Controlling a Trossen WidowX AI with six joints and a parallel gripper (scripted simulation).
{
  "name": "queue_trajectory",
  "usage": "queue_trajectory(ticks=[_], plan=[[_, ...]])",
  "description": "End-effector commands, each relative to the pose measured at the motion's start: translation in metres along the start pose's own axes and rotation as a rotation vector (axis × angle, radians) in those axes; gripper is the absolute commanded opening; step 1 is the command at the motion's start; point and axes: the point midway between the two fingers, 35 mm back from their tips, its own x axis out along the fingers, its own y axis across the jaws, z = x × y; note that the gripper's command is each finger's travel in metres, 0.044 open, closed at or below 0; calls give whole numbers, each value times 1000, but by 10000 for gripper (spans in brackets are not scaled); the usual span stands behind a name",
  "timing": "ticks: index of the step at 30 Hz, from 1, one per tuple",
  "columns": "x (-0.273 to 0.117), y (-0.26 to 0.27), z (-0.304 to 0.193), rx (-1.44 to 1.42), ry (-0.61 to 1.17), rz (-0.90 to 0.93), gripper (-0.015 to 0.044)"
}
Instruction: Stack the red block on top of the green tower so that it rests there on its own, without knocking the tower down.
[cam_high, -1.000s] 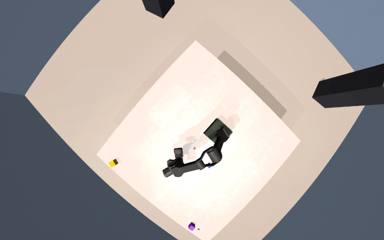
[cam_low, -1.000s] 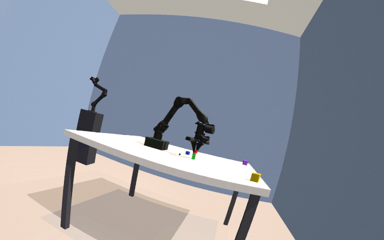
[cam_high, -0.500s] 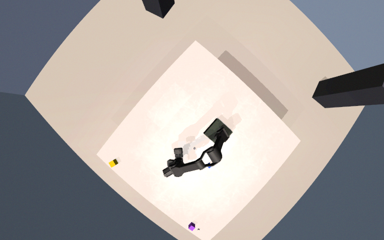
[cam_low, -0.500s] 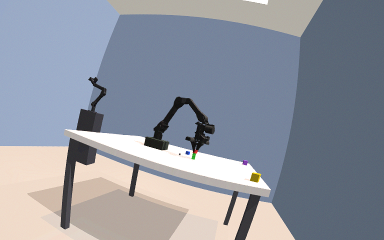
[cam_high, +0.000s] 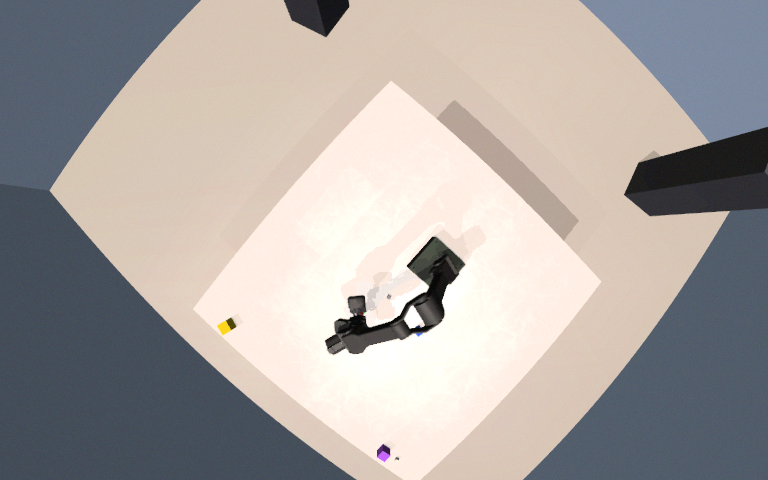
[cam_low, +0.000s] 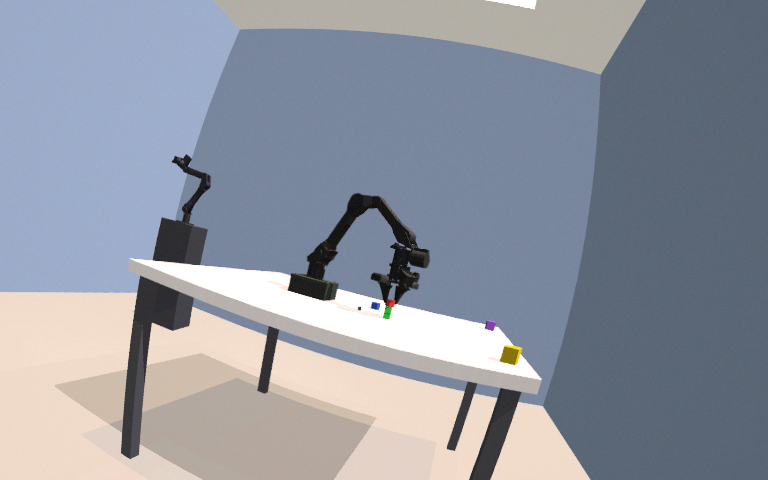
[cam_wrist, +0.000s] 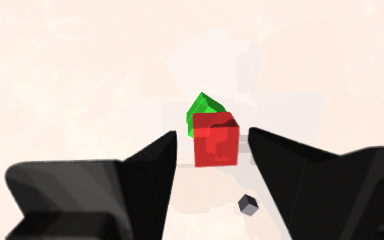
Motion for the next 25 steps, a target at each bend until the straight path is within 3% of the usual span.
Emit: queue_trajectory(ticks=[1,6,25], plan=[[0,0,0,0,-1,-1,315],[0,0,0,0,-1,-1,440],[0,0,0,0,-1,-1,440]])
